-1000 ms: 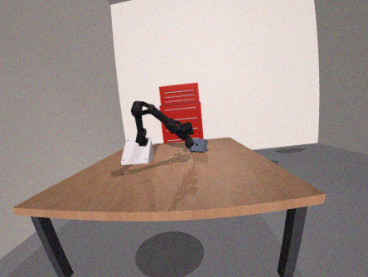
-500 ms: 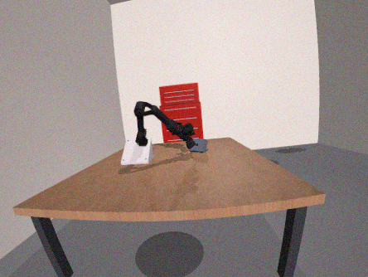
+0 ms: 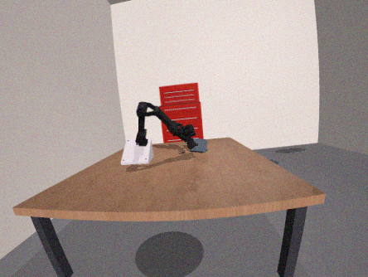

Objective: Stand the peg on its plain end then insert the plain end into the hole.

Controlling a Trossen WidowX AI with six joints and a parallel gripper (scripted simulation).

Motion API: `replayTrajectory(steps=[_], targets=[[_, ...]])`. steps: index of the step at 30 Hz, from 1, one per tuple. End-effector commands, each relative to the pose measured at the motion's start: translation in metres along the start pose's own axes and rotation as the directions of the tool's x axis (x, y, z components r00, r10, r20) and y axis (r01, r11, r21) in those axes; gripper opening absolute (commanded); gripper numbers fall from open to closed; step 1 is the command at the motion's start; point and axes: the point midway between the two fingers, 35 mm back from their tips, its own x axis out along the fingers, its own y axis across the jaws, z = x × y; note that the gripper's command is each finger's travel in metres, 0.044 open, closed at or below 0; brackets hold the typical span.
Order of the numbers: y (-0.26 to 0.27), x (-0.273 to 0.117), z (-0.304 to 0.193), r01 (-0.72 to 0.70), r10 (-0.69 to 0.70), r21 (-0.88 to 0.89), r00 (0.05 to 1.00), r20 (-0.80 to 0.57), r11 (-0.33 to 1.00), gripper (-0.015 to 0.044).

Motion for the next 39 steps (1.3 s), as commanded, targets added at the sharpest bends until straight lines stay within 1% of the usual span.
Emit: replayTrajectory(steps=[1, 9, 25, 39], targets=[[0.001, 0.006, 0.0, -0.006, 0.006, -0.001, 1.0, 0.003, 1.0, 0.0], [0.001, 0.017, 0.0, -0.006, 0.006, -0.001, 1.0, 0.003, 1.0, 0.0], [0.001, 0.013, -0.001, -0.003, 0.003, -0.004, 1.0, -0.001, 1.0, 0.0], [0.001, 0.019, 0.001, -0.003, 0.003, -0.004, 1.0, -0.001, 1.0, 0.0]])
